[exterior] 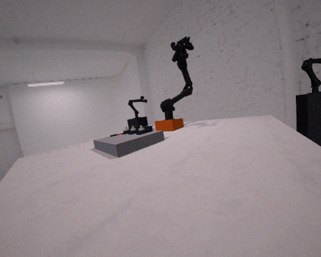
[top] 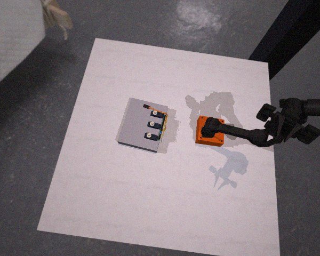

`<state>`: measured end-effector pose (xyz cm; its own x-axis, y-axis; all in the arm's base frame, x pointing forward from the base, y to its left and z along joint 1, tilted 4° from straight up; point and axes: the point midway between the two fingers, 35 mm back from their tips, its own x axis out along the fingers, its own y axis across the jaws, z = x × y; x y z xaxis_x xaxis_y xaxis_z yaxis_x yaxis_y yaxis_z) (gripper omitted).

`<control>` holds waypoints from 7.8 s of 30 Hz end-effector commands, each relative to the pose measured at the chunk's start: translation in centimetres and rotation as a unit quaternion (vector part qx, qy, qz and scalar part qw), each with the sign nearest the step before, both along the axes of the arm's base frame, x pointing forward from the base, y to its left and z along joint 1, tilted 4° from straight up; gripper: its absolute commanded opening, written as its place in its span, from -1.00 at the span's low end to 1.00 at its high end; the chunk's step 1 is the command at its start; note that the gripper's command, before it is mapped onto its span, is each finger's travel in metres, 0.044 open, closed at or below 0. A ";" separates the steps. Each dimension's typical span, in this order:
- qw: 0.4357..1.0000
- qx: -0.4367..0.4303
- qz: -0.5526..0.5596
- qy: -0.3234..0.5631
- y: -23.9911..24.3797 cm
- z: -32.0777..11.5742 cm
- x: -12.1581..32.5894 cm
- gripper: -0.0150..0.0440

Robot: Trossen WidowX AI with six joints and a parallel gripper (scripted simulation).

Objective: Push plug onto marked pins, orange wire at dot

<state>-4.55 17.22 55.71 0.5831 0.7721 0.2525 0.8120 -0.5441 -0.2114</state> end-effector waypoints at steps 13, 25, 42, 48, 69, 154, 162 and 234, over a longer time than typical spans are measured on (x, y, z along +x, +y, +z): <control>0.998 0.048 -0.002 0.037 -1.3 0.4 2.0 -0.10; 0.987 0.126 -0.001 0.096 -3.2 0.9 5.0 -0.10; 0.949 0.248 0.008 0.193 -6.1 0.7 9.9 -0.10; 0.930 0.290 0.013 0.225 -7.1 0.5 11.5 -0.10; 0.840 0.433 0.028 0.327 -10.0 -1.2 17.4 -0.10; 0.197 0.864 0.091 0.454 -17.1 -21.6 35.7 -0.10; 0.149 0.883 0.045 0.443 -18.1 -24.1 37.7 -0.10; -0.301 0.713 -0.549 0.316 -33.7 -56.3 41.7 -0.10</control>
